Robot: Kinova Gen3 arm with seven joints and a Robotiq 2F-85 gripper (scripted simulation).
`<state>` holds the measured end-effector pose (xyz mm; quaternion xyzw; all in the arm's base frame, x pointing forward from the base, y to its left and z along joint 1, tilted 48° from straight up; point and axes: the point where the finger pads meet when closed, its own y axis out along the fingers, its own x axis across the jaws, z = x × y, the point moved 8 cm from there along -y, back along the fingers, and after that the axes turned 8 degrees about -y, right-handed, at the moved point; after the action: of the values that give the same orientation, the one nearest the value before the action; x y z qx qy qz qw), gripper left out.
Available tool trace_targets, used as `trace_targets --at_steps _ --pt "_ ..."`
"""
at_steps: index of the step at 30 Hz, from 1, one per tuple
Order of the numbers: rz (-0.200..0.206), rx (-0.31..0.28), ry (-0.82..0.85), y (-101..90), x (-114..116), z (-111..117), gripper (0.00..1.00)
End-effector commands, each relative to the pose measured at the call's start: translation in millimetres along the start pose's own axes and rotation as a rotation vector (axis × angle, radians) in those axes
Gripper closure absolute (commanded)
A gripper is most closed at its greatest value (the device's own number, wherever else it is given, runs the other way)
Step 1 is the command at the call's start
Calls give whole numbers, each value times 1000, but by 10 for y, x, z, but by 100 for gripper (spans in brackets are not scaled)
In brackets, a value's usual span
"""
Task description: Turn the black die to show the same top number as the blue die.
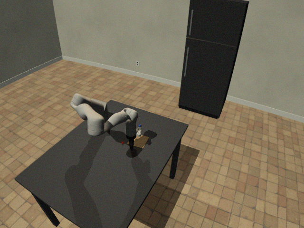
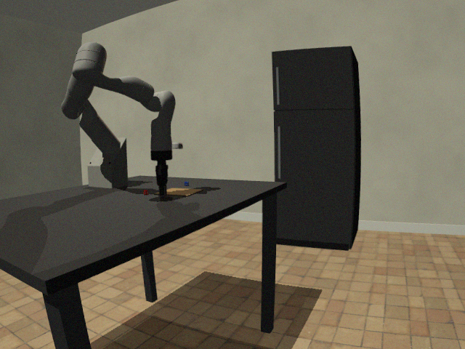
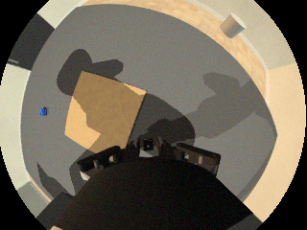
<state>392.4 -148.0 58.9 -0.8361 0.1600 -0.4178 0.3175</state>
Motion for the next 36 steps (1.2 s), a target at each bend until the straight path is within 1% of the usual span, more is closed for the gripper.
trace_targets --at_steps 1,24,25,36 --pt "-1 2 0 -7 2 4 69" --pt "-1 2 0 -7 2 4 69" --pt "-1 2 0 -7 2 4 89" --pt "-1 2 0 -7 2 4 89"
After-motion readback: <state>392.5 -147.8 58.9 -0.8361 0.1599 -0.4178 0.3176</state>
